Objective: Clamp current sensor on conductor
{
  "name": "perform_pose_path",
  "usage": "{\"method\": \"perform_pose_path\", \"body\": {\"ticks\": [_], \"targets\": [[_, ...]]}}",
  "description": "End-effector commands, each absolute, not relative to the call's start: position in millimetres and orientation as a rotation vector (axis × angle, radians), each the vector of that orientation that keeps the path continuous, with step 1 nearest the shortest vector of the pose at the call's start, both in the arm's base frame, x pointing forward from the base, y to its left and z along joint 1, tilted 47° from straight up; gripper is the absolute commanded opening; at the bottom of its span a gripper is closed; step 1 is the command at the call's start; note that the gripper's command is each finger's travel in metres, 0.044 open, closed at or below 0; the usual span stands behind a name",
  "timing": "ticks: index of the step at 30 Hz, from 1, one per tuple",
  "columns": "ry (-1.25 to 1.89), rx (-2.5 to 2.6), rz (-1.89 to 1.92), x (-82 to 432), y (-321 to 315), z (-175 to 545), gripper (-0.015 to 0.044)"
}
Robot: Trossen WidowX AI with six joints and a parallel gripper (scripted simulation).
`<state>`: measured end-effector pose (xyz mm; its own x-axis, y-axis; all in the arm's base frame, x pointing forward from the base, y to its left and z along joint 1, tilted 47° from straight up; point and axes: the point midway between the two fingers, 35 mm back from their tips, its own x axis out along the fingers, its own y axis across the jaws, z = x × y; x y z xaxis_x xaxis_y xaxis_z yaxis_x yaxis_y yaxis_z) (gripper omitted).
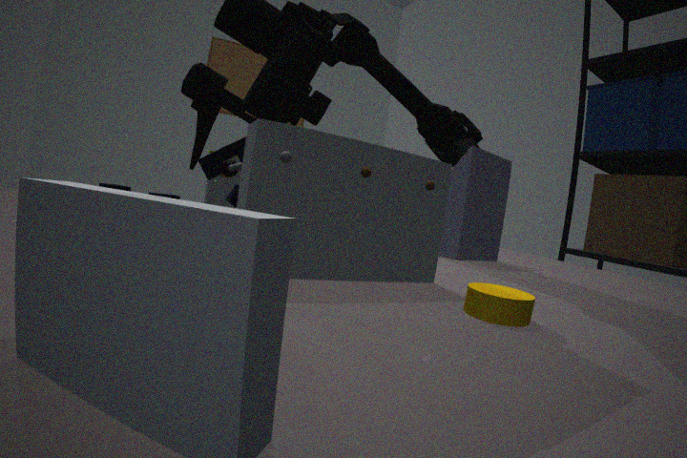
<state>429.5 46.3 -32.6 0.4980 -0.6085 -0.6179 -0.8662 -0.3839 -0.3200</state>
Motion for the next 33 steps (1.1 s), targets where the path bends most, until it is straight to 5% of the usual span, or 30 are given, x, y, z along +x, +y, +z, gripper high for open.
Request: {"method": "perform_pose_path", "body": {"ticks": [1,33], "targets": [[1.194,-2.125,0.527,432.6,48.4,-30.2,0.0000],[1.233,-2.106,0.556,430.8,47.8,-33.7,0.0000]]}}
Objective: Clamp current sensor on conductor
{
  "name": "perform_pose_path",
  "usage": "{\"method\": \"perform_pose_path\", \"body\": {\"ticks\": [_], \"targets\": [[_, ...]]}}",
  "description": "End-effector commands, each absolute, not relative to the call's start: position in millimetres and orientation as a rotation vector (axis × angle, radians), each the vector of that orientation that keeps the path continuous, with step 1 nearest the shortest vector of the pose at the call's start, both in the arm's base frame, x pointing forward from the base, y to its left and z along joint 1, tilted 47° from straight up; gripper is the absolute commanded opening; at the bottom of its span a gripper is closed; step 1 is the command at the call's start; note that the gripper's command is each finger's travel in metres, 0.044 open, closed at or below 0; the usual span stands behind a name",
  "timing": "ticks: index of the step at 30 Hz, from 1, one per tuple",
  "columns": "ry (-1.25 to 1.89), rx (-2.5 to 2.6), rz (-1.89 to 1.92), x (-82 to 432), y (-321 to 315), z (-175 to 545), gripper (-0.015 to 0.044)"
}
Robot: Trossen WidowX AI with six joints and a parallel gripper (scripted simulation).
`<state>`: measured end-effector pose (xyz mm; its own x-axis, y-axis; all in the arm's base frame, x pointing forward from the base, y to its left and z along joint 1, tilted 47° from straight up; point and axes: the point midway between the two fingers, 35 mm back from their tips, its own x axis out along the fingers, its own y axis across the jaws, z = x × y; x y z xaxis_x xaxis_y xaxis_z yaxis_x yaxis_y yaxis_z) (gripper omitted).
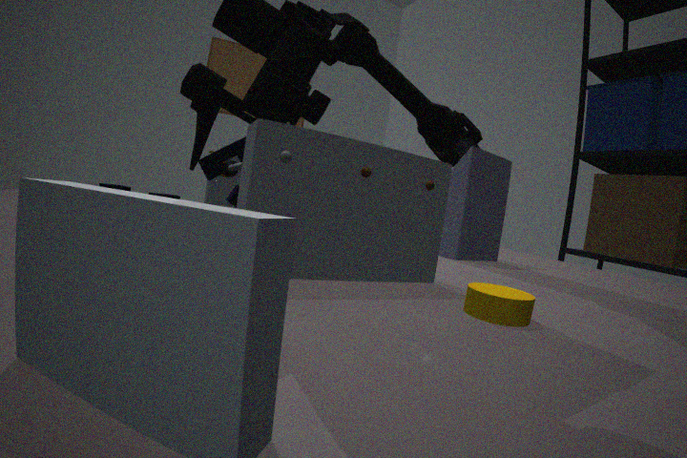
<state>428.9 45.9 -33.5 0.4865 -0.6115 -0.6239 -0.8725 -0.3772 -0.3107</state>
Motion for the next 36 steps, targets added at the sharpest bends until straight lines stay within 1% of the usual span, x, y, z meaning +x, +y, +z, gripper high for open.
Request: {"method": "perform_pose_path", "body": {"ticks": [1,28,36], "targets": [[1.244,-2.099,0.562,431,48,-34,0.0000],[1.587,-1.902,0.667,427,58,-21,0.0000],[1.604,-1.900,0.685,423,55,-23,0.0000]]}}
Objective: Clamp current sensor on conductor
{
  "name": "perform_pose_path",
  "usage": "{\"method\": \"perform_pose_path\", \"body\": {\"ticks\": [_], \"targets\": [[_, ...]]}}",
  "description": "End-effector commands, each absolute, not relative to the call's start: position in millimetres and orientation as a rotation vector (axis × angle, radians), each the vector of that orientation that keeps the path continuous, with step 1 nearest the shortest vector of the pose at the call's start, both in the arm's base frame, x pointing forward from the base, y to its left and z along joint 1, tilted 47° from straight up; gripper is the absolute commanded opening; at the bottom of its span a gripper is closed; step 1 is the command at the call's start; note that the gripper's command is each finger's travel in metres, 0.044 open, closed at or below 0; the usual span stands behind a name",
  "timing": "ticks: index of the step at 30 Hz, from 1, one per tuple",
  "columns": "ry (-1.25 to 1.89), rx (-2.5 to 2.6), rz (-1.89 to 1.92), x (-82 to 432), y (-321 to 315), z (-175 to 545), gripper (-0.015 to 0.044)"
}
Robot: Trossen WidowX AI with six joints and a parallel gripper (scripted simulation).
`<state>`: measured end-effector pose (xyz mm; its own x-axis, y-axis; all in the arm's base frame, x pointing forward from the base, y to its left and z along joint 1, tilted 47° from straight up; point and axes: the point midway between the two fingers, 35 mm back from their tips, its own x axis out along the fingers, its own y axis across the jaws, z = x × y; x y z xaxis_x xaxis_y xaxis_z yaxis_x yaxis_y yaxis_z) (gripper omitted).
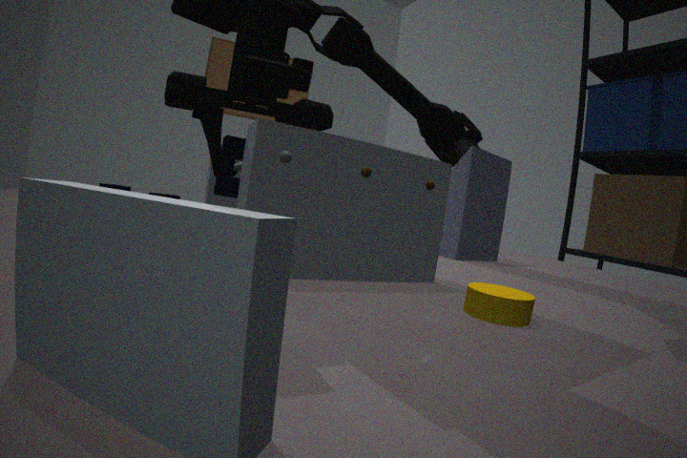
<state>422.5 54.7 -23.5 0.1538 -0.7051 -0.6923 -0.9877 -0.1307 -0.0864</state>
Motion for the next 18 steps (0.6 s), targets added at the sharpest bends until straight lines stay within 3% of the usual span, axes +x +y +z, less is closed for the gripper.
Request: {"method": "perform_pose_path", "body": {"ticks": [1,18], "targets": [[1.604,-1.900,0.685,422.7,54.7,-23.4,0.0000],[1.608,-1.898,0.687,415.6,53.7,-24.7,0.0000]]}}
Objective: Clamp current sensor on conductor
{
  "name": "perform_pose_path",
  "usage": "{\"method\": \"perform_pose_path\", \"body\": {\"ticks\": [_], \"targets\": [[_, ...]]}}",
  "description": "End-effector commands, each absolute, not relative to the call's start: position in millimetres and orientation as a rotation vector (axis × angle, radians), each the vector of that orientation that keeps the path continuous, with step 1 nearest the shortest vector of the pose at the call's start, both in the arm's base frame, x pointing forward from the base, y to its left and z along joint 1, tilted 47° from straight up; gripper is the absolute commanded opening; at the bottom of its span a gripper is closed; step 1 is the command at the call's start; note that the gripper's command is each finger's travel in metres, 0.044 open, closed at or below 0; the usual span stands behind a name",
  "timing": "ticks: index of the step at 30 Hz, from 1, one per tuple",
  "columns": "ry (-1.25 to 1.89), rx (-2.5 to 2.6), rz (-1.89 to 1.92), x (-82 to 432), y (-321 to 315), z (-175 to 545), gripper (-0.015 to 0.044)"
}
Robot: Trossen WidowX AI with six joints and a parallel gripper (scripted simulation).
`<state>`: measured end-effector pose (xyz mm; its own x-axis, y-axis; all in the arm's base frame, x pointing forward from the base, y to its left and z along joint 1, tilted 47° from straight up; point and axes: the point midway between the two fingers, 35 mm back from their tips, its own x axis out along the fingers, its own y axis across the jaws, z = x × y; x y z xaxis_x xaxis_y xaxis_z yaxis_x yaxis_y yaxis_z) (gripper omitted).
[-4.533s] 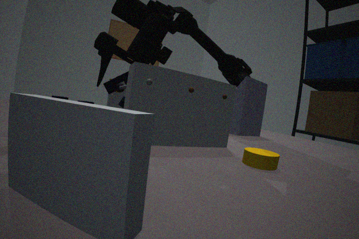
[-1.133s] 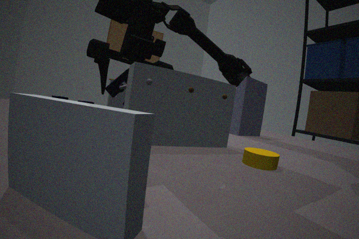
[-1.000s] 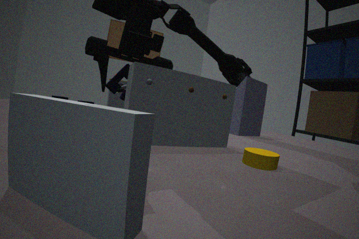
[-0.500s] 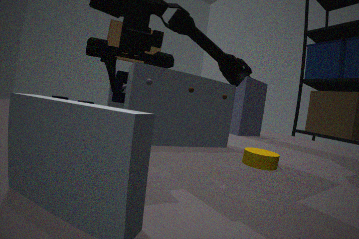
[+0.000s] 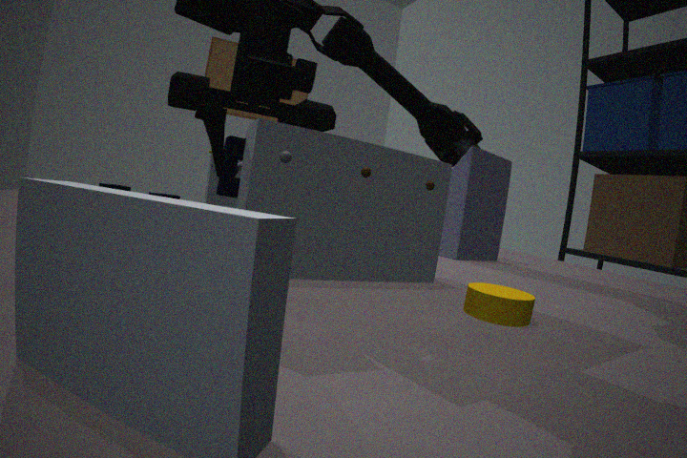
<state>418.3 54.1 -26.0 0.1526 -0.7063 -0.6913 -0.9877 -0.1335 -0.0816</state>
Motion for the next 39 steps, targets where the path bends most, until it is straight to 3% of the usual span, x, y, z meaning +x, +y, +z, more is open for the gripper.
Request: {"method": "perform_pose_path", "body": {"ticks": [1,17,27,39], "targets": [[1.608,-1.898,0.687,415.6,53.7,-24.7,0.0000],[1.608,-1.899,0.688,415.4,50.2,-28.4,0.0000],[1.607,-1.902,0.688,414.8,53.3,-26.4,0.0263],[1.607,-1.902,0.688,414.8,53.3,-26.4,0.0265]]}}
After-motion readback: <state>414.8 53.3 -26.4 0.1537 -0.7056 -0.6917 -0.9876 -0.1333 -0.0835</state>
